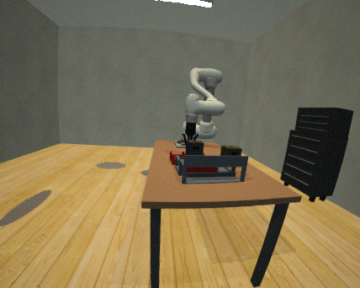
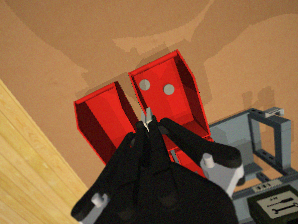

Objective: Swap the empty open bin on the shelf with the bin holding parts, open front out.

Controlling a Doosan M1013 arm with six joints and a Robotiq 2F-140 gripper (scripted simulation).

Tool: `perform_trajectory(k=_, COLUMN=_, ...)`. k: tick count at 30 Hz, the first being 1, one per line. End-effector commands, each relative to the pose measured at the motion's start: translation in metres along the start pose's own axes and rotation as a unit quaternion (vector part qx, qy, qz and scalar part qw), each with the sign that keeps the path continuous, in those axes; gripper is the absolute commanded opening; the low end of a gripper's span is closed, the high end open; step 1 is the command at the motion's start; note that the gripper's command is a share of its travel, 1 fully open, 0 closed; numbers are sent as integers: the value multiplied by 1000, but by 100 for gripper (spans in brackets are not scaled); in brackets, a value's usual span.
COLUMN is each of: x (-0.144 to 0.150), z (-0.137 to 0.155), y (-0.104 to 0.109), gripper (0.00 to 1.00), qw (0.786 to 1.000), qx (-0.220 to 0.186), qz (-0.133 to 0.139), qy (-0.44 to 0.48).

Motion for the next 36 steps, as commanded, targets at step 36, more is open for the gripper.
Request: perform_trajectory(k=36, x=1, z=1, y=17, gripper=10, qw=1000, qx=0, qz=-2, qy=2)
Point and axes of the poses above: the point where the finger pads meet when closed, its own y axis back along the fingers, its own x axis across the jaws, z = x × y, the point moved 6 cm from there along y, back along the fingers, and after that the axes turned 14 degrees about -y, right-handed, at the moved point
